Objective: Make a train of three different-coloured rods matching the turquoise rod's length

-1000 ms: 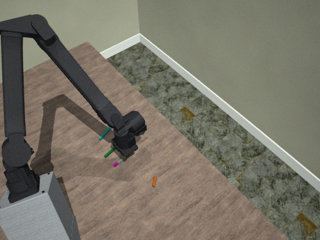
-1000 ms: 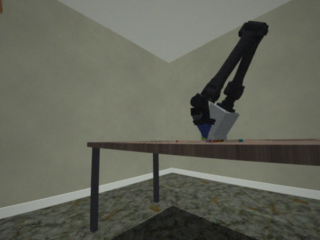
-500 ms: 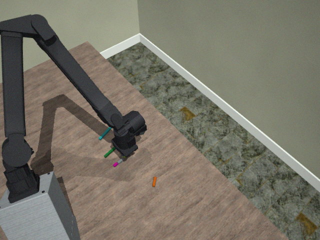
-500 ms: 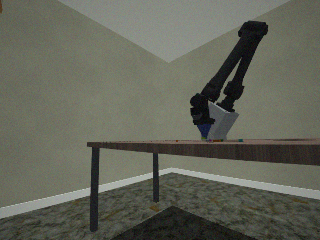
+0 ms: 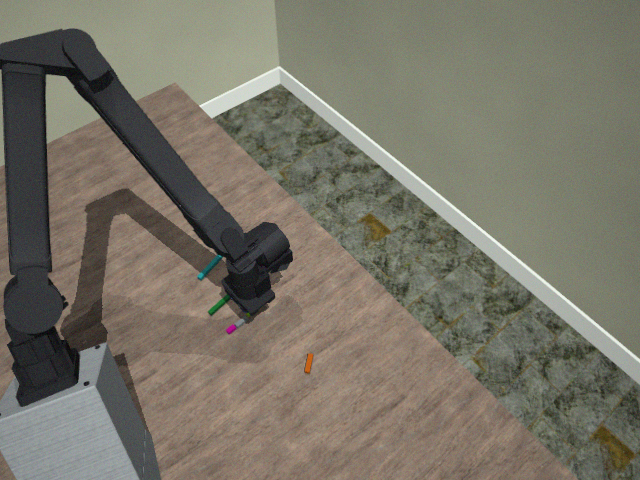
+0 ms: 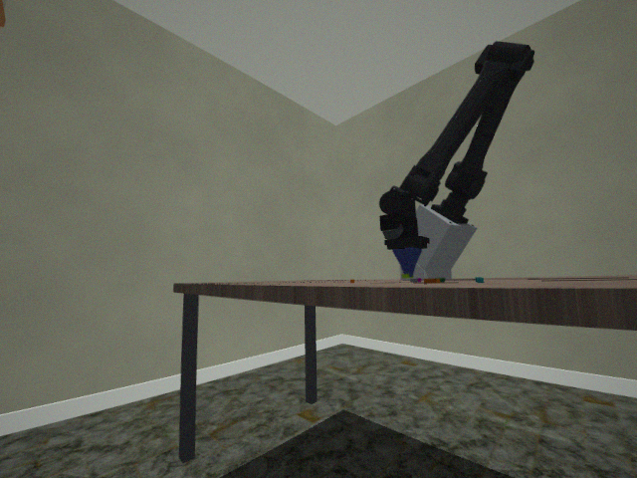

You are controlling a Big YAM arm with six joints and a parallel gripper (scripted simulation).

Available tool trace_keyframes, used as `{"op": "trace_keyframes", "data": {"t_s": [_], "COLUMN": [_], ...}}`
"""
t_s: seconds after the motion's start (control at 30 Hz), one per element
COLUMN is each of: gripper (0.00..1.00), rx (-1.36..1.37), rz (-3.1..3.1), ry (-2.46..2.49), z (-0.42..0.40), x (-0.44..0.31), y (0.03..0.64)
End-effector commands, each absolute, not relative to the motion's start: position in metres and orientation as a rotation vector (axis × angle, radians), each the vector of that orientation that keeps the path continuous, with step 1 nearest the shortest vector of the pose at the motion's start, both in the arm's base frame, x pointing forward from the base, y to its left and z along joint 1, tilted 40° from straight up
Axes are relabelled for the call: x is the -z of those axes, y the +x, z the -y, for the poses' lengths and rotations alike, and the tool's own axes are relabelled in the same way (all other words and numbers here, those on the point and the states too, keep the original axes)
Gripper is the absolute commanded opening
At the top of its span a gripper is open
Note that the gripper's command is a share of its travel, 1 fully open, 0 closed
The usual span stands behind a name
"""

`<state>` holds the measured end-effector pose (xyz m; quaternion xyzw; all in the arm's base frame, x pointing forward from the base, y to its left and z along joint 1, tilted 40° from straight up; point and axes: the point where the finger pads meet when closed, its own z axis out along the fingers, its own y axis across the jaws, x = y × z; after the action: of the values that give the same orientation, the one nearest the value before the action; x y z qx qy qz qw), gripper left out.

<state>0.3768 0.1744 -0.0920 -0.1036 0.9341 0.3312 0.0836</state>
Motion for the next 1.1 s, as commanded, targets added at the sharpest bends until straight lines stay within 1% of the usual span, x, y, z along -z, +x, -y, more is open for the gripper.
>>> {"op": "trace_keyframes", "data": {"t_s": [0.0,1.07], "gripper": [0.04,0.04], "rx": [-0.988,-0.988], "rz": [-2.775,-2.775], "ry": [-0.317,-0.318], "z": [-0.1809,-0.1812], "x": [0.0885,0.0867], "y": [0.3786,0.3788]}}
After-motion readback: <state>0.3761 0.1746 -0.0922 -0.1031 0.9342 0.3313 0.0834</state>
